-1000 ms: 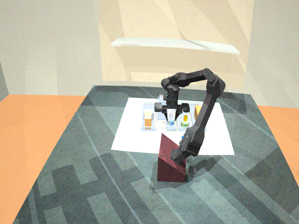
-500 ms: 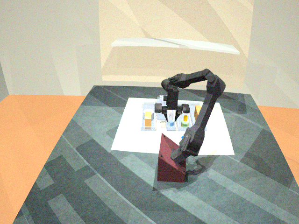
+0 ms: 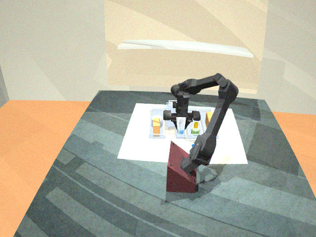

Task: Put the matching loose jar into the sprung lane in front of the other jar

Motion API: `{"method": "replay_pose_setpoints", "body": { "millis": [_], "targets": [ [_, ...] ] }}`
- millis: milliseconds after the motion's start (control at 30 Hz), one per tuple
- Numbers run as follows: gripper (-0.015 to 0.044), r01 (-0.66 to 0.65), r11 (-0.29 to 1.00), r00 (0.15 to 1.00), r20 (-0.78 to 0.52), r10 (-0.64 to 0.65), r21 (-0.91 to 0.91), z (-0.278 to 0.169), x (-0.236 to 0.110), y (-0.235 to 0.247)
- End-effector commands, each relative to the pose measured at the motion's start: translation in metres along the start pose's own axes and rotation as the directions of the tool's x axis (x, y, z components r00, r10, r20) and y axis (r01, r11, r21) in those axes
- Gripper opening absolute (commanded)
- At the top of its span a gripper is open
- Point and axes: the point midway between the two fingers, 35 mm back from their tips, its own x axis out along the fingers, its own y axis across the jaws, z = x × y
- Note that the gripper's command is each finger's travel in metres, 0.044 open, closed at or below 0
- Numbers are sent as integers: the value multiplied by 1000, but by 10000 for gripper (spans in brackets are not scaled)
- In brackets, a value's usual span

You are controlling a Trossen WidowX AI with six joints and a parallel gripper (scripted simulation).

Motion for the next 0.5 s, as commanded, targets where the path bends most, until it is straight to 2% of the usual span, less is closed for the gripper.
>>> {"method": "replay_pose_setpoints", "body": {
  "millis": [0,467],
  "targets": [
    [0,10,1000,1000,8,-10,5,2,3,-2],
    [0,10,1000,1000,8,-10,5,2,6,-3]
  ]
}}
